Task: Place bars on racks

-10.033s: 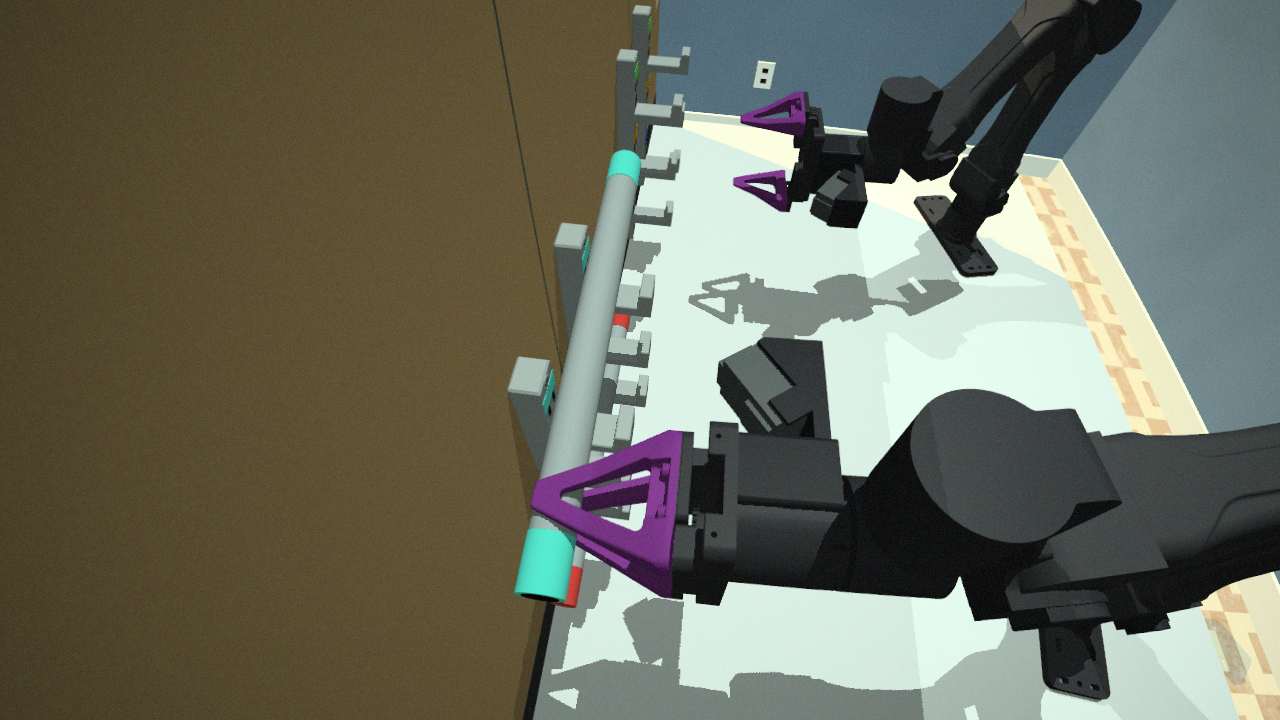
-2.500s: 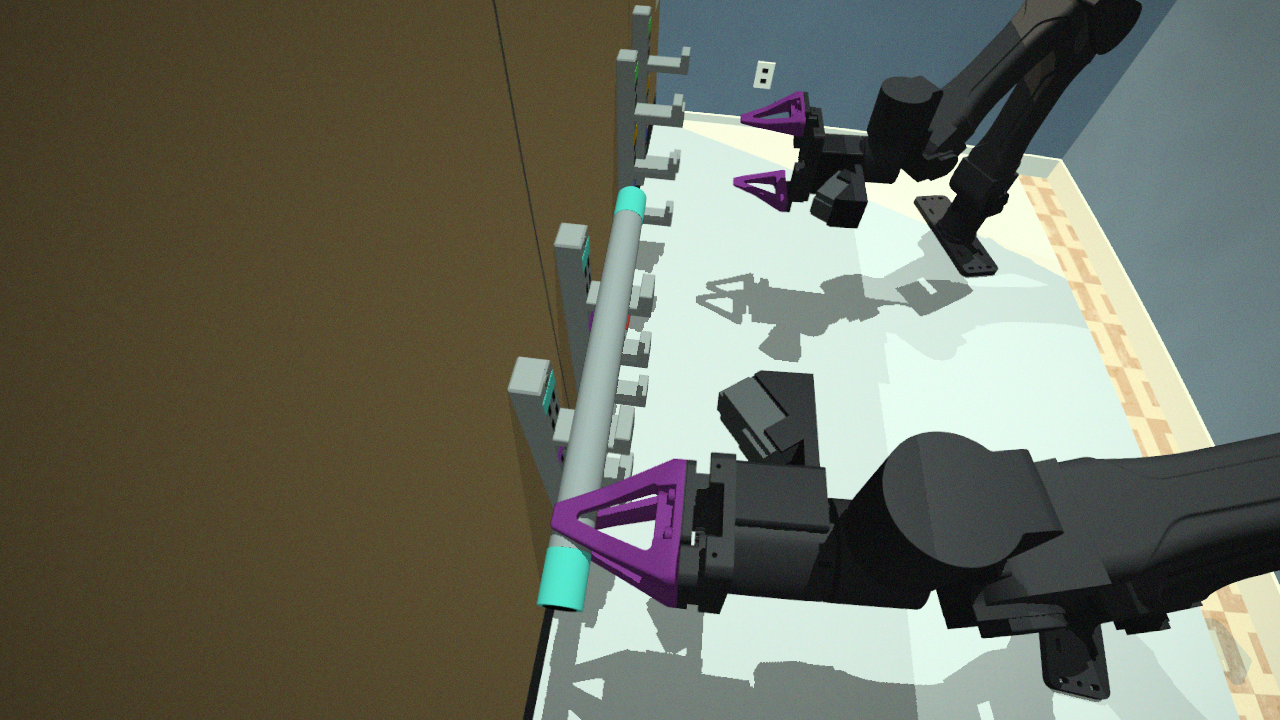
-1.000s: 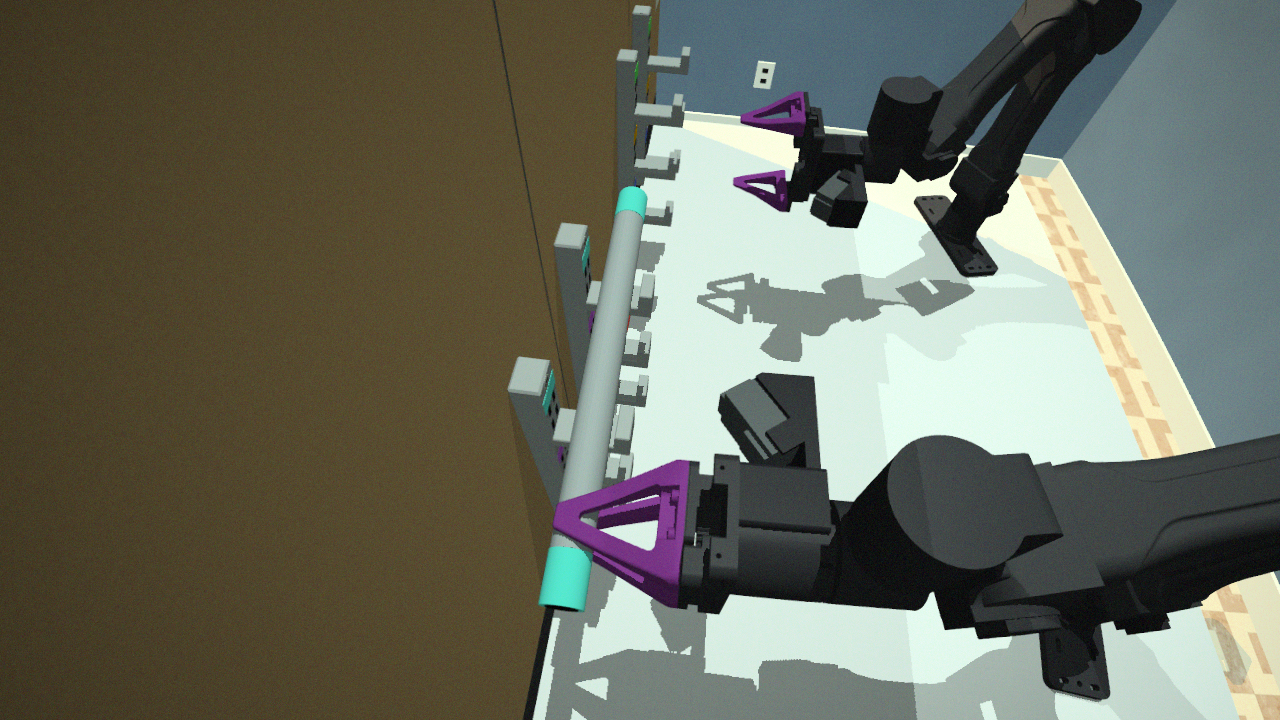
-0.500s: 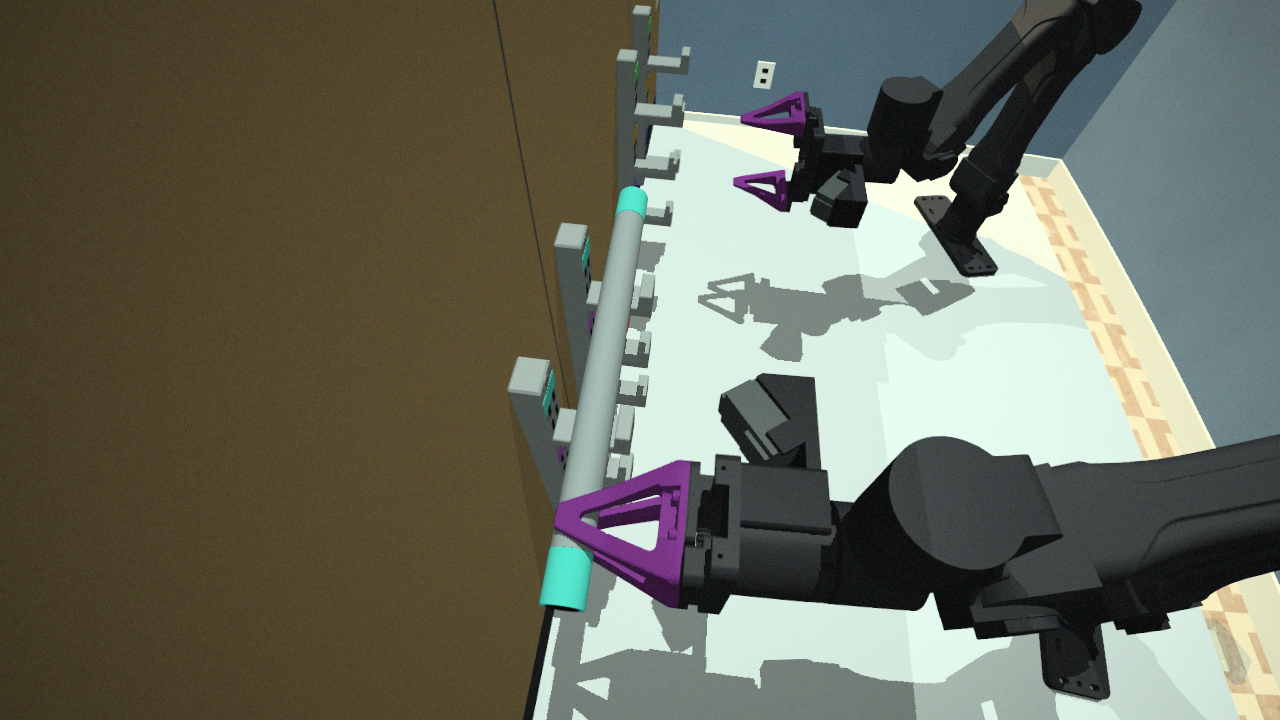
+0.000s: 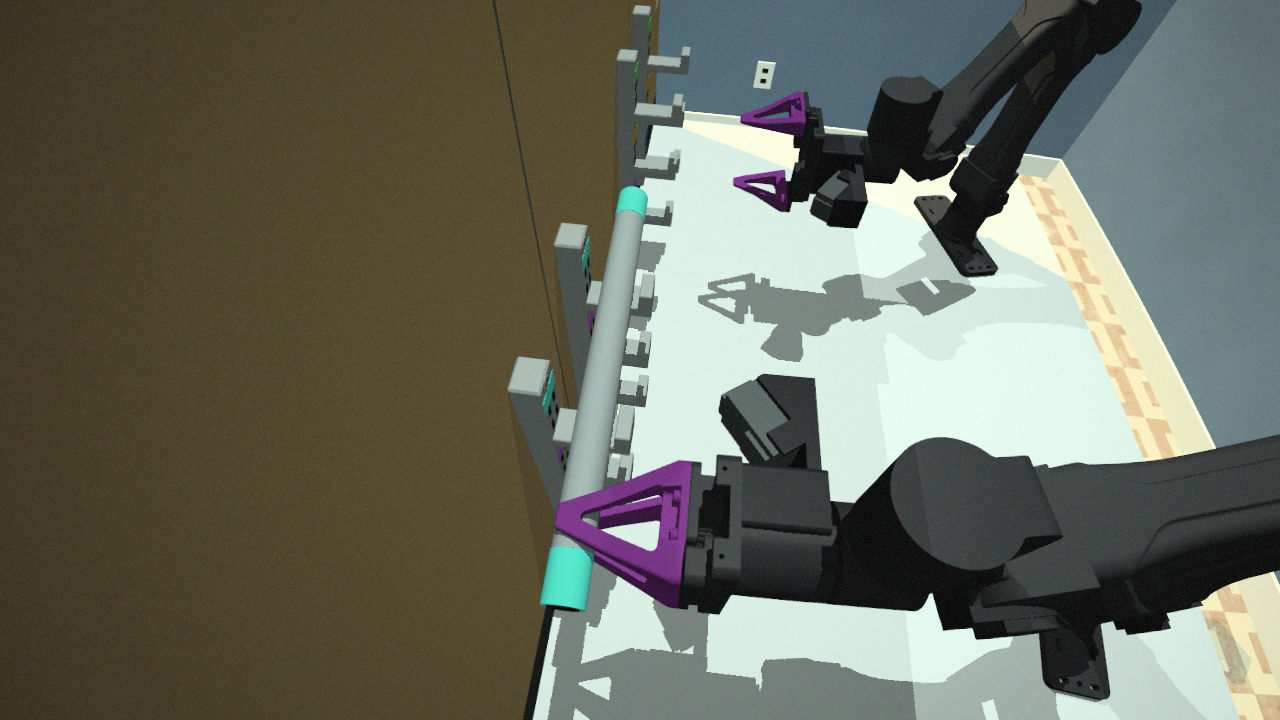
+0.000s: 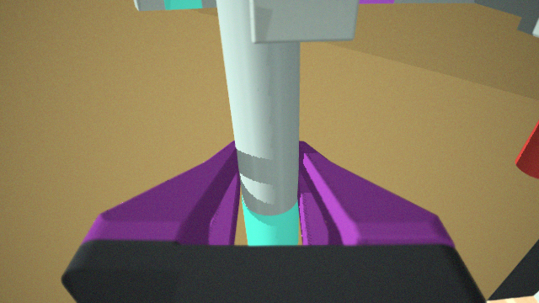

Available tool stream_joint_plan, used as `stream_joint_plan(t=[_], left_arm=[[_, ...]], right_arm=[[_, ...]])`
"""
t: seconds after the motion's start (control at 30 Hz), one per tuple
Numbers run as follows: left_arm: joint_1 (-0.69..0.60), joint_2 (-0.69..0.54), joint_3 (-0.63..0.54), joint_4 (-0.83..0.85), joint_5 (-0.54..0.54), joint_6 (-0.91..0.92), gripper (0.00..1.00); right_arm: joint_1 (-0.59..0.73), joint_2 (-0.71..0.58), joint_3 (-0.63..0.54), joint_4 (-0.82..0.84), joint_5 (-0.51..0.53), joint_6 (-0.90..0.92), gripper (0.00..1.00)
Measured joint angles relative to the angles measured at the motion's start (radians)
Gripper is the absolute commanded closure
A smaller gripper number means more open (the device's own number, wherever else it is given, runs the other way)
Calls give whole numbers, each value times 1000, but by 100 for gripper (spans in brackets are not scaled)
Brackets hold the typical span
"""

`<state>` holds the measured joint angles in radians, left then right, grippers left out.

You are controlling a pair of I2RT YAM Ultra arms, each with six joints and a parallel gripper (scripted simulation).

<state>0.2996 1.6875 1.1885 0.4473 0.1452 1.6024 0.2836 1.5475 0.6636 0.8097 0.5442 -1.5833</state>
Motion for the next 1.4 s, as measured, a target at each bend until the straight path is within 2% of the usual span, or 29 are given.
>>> stream_joint_plan(t=[1.4], left_arm=[[0,0,-21,41,-1,-2,100]], right_arm=[[0,0,0,0,0,0,0]])
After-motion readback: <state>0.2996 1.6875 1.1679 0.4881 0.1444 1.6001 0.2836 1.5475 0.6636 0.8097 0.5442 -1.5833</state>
